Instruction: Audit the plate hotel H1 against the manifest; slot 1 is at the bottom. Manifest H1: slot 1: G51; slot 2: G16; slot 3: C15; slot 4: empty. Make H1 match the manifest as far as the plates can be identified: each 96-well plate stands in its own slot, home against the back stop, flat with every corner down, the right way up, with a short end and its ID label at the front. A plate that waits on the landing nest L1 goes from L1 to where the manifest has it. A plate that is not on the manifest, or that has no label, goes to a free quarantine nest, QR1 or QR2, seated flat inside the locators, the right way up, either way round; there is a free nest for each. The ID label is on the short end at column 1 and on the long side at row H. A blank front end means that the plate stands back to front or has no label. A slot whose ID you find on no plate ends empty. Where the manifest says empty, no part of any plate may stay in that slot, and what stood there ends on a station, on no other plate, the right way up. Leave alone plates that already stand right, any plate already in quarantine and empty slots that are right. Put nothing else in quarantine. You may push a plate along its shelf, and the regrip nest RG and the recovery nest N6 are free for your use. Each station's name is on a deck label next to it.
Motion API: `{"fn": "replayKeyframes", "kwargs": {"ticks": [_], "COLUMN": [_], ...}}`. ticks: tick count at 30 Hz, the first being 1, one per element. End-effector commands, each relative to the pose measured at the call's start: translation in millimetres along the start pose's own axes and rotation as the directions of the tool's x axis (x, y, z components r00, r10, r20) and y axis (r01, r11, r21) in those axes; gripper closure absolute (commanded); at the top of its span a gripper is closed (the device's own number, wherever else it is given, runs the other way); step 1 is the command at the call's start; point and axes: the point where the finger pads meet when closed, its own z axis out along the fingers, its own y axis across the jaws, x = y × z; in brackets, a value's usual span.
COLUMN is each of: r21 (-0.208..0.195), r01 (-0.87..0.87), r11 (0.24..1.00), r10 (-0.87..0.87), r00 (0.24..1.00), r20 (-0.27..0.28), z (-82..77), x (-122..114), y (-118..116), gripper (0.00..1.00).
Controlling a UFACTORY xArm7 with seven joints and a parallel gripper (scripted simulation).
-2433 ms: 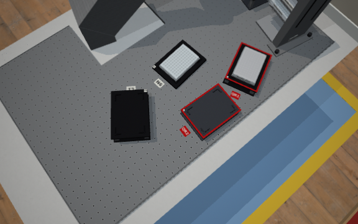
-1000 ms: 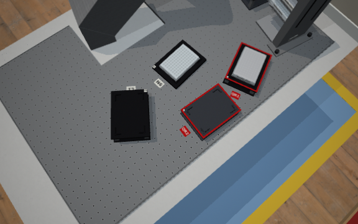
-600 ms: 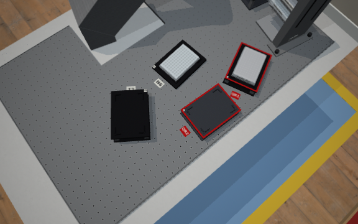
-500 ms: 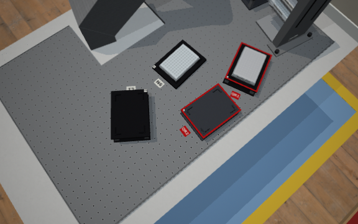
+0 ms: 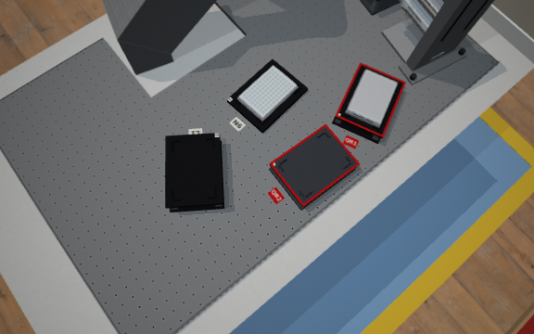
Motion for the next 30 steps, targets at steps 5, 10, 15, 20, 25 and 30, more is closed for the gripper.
{"fn": "replayKeyframes", "kwargs": {"ticks": [5, 10, 15, 20, 25, 30], "r21": [-0.001, -0.001, -0.001, -0.001, -0.001, -0.001], "r01": [-0.003, -0.003, -0.003, -0.003, -0.003, -0.004], "r11": [1.0, 1.0, 1.0, 1.0, 1.0, 1.0], "r10": [0.003, 0.003, 0.003, 0.003, 0.003, 0.003], "r00": [0.993, 0.979, 0.959, 0.944, 0.913, 0.876], "r20": [-0.121, -0.203, -0.284, -0.331, -0.409, -0.483], "z": [-1.1, -1.1, -1.1, -1.1, -1.2, -1.2], "x": [0.4, 0.4, 0.5, 0.5, 0.6, 0.6], "y": [-0.8, -0.8, -0.7, -0.7, -0.7, -0.7], "gripper": [0.0, 0.0, 0.0, 0.0, 0.0, 0.0]}}
